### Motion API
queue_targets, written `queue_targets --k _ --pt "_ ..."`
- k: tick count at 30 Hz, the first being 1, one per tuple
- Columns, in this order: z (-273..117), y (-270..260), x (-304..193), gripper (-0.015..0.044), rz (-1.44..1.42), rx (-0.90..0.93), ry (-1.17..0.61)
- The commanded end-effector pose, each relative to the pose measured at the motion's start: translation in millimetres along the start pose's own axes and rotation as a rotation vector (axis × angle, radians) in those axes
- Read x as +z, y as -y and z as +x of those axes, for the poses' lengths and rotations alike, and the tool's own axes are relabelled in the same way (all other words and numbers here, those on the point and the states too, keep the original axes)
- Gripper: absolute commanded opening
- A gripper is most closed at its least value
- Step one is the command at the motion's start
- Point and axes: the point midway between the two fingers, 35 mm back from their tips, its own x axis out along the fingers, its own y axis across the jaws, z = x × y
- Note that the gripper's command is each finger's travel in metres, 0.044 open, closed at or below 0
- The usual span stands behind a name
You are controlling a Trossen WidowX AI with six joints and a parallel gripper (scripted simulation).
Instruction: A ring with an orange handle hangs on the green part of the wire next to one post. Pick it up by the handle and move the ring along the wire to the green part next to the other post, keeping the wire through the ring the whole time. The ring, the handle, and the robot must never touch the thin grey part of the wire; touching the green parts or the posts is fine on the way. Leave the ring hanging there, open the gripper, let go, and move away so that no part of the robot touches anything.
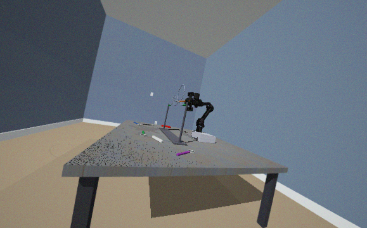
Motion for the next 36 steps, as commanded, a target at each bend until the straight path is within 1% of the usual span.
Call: queue_targets --k 1,25,36 --pt "-3 -14 -1 -0.0150 0.059 0.045 -0.012" --pt "-18 -69 13 -0.0150 0.372 0.222 -0.053" --pt "-25 -84 21 -0.0150 0.434 0.257 -0.061"
